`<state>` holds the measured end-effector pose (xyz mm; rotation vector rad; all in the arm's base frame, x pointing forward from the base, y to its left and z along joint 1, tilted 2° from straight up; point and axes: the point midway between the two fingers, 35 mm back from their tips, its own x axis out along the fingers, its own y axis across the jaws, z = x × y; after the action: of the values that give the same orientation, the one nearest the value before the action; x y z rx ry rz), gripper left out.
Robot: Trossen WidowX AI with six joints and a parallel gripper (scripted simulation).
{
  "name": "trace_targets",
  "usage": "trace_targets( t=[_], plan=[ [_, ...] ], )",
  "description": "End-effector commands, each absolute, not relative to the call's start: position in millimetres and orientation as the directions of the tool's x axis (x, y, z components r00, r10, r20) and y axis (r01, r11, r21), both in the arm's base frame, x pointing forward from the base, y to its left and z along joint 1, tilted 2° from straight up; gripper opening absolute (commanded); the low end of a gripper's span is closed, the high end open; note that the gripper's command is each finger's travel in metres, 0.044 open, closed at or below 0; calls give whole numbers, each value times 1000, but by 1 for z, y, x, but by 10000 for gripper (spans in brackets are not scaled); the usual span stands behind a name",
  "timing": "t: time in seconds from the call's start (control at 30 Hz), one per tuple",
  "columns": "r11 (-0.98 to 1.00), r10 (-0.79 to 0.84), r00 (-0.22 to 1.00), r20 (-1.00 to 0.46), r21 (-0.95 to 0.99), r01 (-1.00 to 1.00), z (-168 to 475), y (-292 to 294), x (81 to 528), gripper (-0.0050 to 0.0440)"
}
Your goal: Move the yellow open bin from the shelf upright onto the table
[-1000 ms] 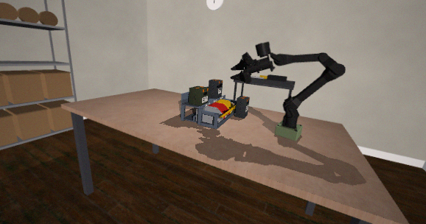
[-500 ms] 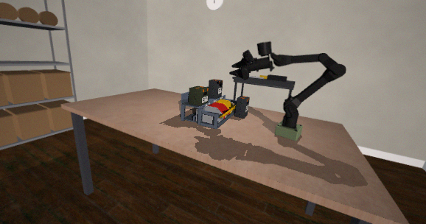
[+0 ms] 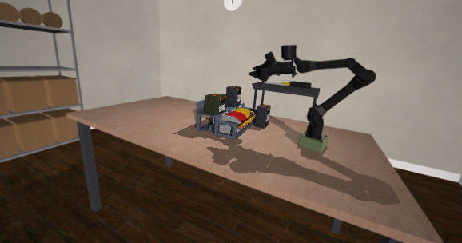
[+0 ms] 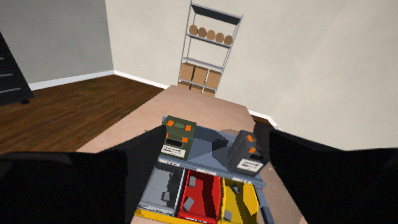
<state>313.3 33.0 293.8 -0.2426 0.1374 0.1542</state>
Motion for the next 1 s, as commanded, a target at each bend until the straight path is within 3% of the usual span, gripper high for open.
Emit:
trace_targets(
  t=[0.0, 0.2, 0.6, 0.77, 0.97],
  plan=[
    [963, 126, 983, -134, -221, -153, 301, 31, 313, 440],
    [991, 63, 997, -33, -113, -67, 319, 12, 315, 440],
    [991, 63, 997, -33, -113, -67, 319, 12, 315, 440],
    [1000, 0, 998, 68, 0, 0, 336, -7, 314, 440],
    [1000, 0, 998, 68, 0, 0, 336, -7, 314, 440]
  ],
)
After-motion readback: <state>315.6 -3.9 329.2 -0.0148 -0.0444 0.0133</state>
